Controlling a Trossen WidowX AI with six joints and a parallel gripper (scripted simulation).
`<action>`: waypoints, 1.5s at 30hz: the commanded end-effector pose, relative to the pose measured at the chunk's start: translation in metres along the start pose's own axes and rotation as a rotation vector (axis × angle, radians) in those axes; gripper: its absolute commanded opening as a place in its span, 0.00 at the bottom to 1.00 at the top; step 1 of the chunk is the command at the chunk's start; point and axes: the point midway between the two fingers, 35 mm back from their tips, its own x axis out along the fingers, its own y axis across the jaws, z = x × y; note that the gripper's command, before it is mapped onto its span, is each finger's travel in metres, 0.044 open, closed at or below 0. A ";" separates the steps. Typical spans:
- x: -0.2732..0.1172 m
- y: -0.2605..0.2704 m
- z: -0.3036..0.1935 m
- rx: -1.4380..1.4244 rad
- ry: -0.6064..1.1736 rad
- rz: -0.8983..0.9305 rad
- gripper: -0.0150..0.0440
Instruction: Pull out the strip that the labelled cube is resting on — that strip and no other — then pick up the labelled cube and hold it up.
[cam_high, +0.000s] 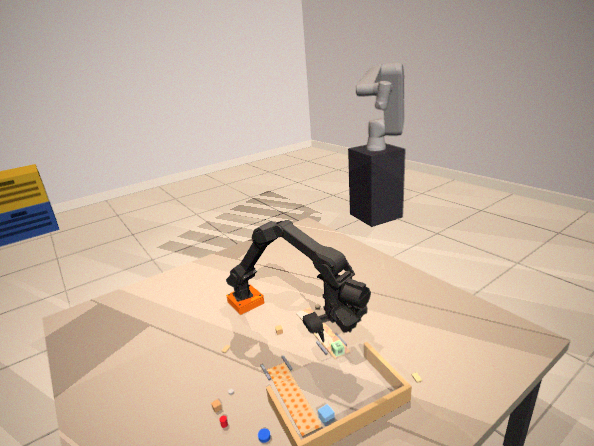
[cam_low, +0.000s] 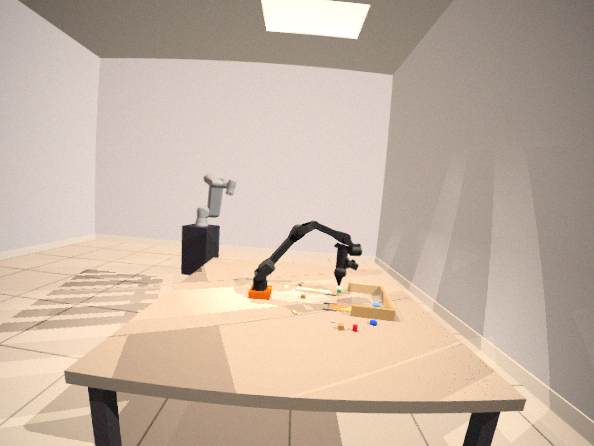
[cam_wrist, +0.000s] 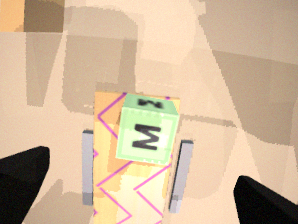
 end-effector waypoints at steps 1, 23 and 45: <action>-0.001 0.000 0.004 -0.003 -0.001 -0.002 0.87; 0.035 0.000 0.005 -0.003 -0.001 -0.002 0.68; 0.050 0.000 0.004 -0.001 0.002 -0.001 0.44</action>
